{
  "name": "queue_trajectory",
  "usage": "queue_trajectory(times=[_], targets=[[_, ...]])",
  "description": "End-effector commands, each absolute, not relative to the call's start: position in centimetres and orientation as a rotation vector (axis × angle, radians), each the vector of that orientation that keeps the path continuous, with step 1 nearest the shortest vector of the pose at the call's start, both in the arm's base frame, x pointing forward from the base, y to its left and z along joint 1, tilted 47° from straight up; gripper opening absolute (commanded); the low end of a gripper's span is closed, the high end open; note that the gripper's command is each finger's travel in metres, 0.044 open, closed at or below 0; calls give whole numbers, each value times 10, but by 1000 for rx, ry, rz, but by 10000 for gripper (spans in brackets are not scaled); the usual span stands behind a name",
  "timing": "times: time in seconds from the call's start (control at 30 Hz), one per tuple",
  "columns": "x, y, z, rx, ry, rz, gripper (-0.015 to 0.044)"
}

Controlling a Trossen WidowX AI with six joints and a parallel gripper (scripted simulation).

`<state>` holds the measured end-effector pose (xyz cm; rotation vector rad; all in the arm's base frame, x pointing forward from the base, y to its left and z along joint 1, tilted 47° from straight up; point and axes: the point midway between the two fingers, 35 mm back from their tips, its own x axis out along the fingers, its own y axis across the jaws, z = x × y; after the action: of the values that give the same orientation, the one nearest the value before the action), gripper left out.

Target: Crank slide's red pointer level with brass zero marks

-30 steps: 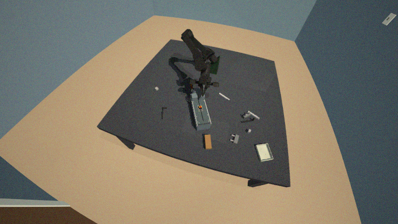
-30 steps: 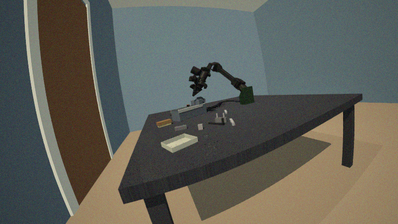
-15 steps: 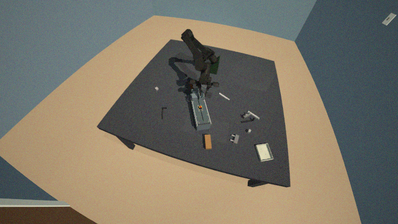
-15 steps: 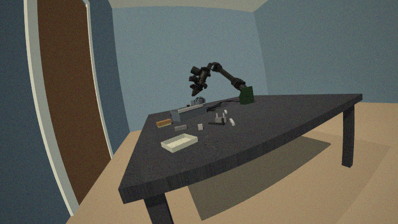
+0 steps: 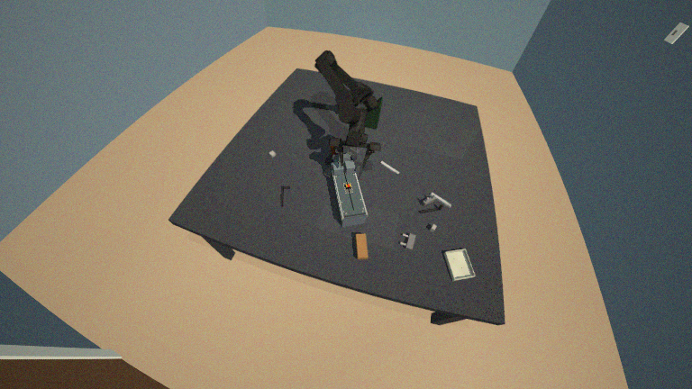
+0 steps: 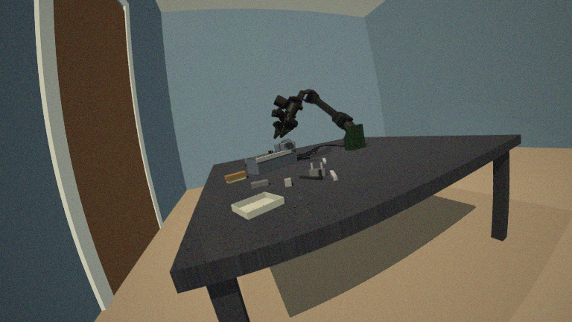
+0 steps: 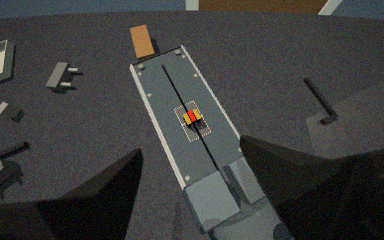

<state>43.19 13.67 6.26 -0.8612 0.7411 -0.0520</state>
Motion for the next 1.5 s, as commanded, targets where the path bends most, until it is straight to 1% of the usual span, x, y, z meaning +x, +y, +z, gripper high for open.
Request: queue_trajectory(times=[0.0,0.4,1.0,1.47], targets=[[432,137,63,-861,741,-53,309],[432,137,63,-861,741,-53,0],[432,137,63,-861,741,-51,0],[432,137,63,-861,741,-51,368]])
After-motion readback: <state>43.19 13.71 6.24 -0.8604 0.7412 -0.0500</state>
